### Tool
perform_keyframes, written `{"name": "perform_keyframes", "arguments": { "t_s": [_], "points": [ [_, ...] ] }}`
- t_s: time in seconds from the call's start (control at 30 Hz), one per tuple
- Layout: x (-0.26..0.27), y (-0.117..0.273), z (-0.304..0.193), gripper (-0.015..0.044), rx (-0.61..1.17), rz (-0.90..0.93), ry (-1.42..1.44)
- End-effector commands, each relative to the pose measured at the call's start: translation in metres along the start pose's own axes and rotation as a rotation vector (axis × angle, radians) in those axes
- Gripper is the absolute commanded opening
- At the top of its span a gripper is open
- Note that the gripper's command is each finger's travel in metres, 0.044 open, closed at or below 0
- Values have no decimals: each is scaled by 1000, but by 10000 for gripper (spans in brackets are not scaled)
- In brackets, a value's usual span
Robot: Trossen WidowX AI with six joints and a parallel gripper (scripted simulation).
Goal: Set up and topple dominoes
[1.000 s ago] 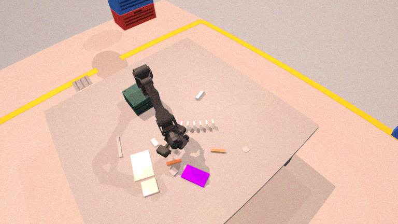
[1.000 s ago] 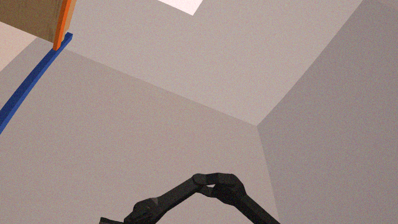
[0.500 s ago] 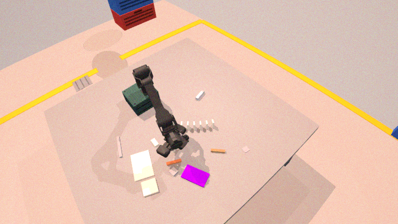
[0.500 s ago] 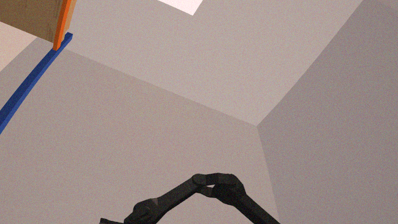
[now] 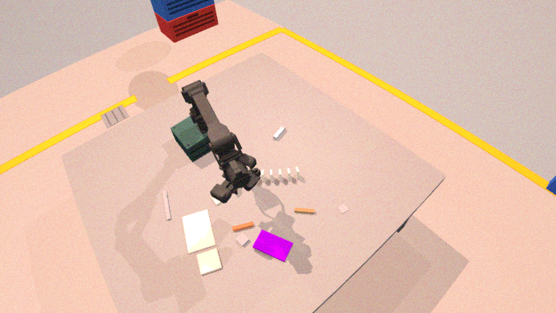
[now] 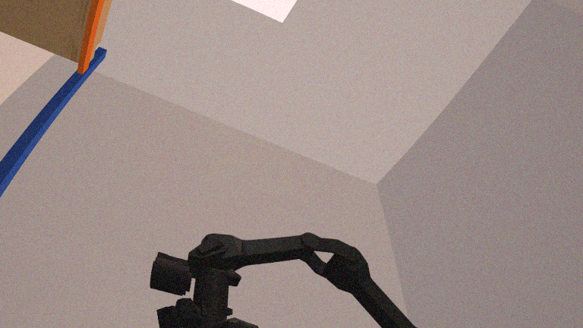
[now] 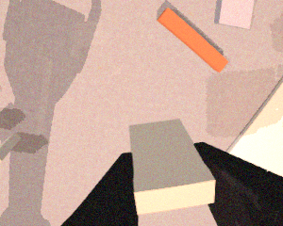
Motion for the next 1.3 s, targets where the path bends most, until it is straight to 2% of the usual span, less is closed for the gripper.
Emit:
{"name": "perform_keyframes", "arguments": {
  "t_s": [0.0, 0.2, 0.6, 0.8, 1.27],
  "points": [
    [3, 12, -3, 107, 15, 9, 0],
    [10, 14, -6, 107, 15, 9, 25],
    [122, 14, -75, 107, 18, 19, 473],
    [128, 12, -80, 107, 18, 19, 498],
    [127, -77, -76, 107, 19, 19, 498]
  ]
}}
Point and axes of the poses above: the point midway between the two fingers, 35 mm back from their tips, its own y axis back along the fingers, its own x axis across the jaws, z = x × y, the point moved 3 cm from there along y, back along the fingers, and after that the axes turned 2 degrees about -y, right-handed, at the moved point
